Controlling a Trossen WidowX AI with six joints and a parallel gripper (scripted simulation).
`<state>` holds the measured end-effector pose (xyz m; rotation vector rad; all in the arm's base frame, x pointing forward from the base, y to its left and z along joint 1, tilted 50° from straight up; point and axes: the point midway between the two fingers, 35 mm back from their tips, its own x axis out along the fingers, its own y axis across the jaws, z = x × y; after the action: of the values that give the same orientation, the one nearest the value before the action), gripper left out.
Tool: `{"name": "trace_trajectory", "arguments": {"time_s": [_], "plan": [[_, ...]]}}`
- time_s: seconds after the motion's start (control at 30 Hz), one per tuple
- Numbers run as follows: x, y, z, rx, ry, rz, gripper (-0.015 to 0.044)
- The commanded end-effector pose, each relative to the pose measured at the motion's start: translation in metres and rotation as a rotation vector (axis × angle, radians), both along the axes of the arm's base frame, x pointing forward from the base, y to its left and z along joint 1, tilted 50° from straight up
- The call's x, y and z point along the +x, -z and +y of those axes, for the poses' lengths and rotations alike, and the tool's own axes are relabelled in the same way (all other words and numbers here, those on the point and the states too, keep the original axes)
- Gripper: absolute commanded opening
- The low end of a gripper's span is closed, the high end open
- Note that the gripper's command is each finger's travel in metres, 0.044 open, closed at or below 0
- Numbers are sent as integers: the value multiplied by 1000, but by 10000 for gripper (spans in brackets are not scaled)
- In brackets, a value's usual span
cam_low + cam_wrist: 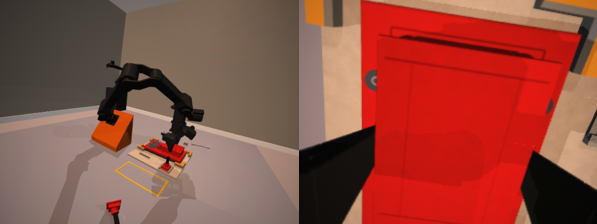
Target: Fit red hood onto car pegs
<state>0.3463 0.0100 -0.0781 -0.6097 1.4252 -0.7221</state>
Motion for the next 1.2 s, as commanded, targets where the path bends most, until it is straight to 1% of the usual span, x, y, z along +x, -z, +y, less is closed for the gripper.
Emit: {"name": "trace_trajectory", "arguments": {"time_s": [0.0,0.17,0.3,0.47,0.53,1.17], "plan": [[0,0,0,0,0,0,315],[0,0,0,0,0,0,440],[1,-5,6,1,-1,-1,440],[0,-38,46,5,-4,-3,440],[-1,-46,54,4,-5,-4,440],[-1,-46,54,4,-5,-4,440]]}}
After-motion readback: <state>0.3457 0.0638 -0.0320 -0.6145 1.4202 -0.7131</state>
